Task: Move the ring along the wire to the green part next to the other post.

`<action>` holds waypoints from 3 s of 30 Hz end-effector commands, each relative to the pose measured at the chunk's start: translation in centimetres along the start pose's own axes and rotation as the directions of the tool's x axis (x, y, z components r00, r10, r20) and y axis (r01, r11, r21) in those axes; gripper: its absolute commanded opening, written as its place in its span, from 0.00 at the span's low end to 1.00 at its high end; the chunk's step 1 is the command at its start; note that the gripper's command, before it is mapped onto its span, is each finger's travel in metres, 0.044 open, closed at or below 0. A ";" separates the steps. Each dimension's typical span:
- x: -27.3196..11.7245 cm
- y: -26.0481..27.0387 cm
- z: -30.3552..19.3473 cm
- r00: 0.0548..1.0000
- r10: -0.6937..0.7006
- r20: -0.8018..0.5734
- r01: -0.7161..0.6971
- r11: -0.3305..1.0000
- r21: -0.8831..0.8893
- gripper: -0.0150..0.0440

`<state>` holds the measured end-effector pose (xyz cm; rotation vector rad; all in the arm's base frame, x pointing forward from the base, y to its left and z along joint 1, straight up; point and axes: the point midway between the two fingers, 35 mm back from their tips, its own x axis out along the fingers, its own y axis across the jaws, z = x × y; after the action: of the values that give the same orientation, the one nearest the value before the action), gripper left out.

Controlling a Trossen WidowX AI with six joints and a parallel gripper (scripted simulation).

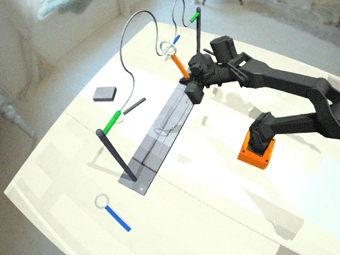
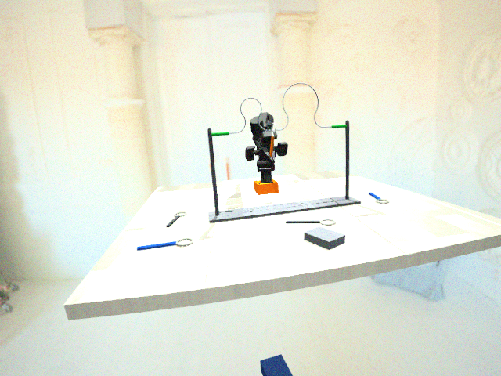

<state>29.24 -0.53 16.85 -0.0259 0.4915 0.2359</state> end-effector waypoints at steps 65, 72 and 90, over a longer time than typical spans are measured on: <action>-2.9 16.4 7.8 0.839 0.409 0.360 -0.517 0.391 0.761 0.00; -3.9 17.3 9.9 0.799 0.419 0.432 -0.555 0.234 0.799 0.00; -6.8 17.9 15.1 0.702 0.388 0.597 -0.591 -0.151 0.793 0.00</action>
<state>26.32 16.70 32.70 1.6155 0.3953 0.6329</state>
